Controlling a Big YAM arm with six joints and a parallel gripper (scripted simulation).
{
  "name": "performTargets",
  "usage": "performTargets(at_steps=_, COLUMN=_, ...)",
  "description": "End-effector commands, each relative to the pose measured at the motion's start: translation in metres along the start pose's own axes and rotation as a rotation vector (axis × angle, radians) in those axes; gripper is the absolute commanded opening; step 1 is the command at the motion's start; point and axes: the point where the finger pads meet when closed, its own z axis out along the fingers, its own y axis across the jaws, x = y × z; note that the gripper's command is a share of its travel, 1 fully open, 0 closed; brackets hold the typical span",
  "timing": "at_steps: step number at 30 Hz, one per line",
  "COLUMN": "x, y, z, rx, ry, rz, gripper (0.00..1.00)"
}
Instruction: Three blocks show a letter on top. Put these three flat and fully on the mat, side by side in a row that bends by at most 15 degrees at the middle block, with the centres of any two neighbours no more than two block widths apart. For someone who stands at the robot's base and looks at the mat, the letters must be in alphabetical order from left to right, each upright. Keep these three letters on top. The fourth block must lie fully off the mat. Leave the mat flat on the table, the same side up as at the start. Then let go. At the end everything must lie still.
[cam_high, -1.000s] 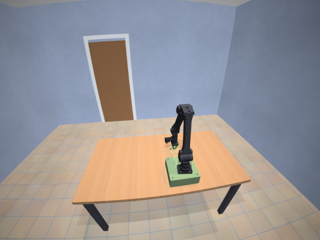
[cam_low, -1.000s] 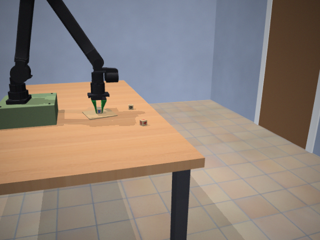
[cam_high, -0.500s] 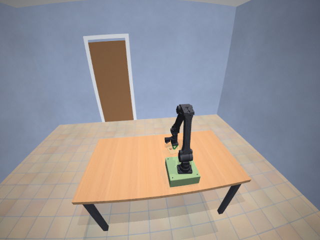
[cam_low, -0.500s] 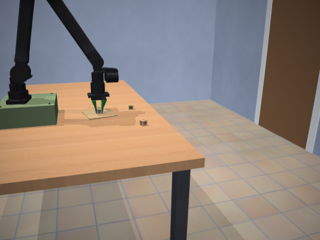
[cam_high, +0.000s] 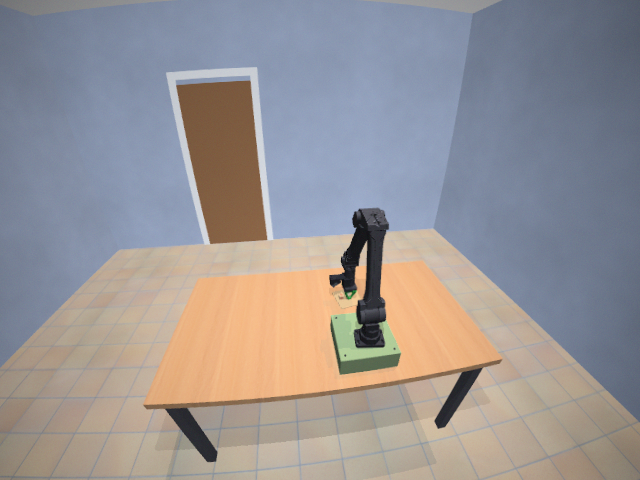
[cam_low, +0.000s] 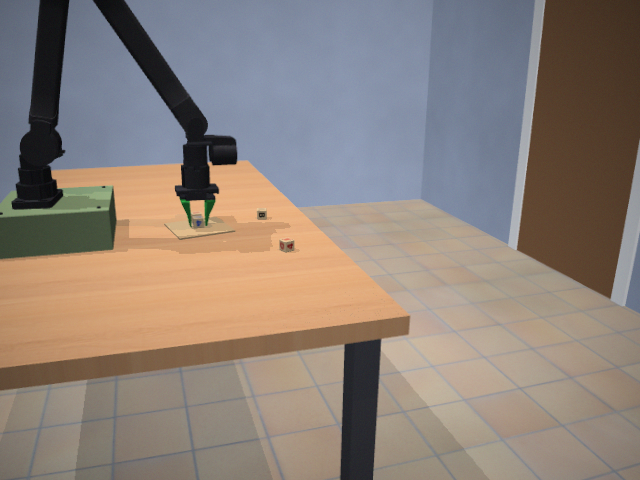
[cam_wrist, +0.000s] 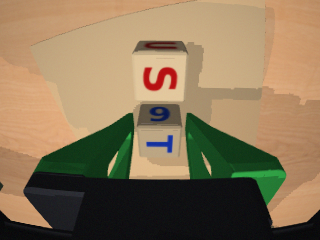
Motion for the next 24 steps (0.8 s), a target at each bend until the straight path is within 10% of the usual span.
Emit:
performTargets(at_steps=1, x=0.0032, y=-0.0292, z=-0.0087, rx=0.060, ry=-0.005, rz=0.000, gripper=0.39)
performTargets(at_steps=24, x=0.0032, y=-0.0293, z=-0.0089, rx=0.060, ry=-0.005, rz=0.000, gripper=0.45)
